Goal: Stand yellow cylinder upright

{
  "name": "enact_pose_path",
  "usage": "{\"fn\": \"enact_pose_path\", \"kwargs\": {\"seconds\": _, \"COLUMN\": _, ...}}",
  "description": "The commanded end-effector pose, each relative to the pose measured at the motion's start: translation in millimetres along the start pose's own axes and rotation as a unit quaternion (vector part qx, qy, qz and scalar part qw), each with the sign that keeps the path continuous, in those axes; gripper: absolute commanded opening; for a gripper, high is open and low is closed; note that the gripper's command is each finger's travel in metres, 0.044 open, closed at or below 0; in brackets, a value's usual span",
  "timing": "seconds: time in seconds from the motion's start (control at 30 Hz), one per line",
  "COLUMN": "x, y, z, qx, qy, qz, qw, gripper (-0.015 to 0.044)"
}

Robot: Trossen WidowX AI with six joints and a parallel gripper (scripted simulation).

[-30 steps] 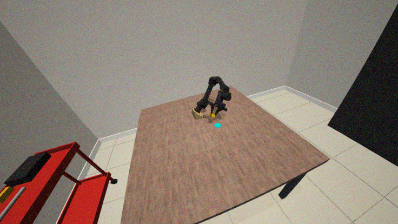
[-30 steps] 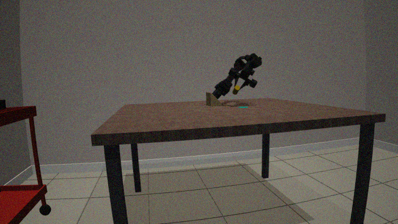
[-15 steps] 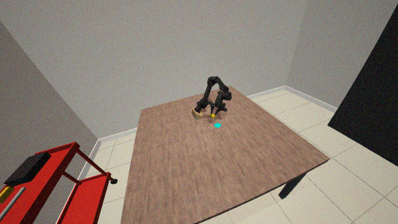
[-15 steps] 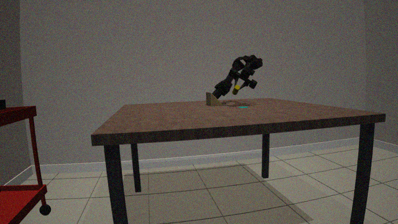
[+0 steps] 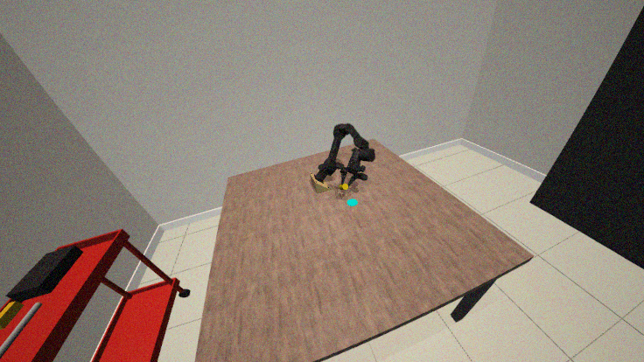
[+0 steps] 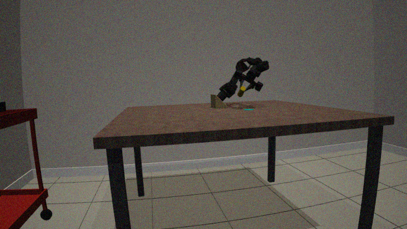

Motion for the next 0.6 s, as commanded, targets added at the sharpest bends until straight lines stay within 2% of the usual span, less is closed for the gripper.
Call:
{"fn": "enact_pose_path", "kwargs": {"seconds": 0.0, "x": -0.1, "y": -0.4, "z": -2.2, "qx": -0.011, "qy": -0.005, "qz": -0.007, "qw": 1.000, "gripper": 0.0105}}
{"fn": "enact_pose_path", "kwargs": {"seconds": 0.57, "x": 2.5, "y": 1.0, "z": -7.3, "qx": -0.063, "qy": -0.022, "qz": -0.020, "qw": 0.998, "gripper": 0.0105}}
Point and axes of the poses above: the point midway between the two fingers, 35 mm back from their tips, its own y axis back along the fingers, its own x axis across the jaws, z = x × y, the point moved 7 cm from there along y, back along the fingers, and after that the axes turned 13 degrees about y, right-handed, at the moved point
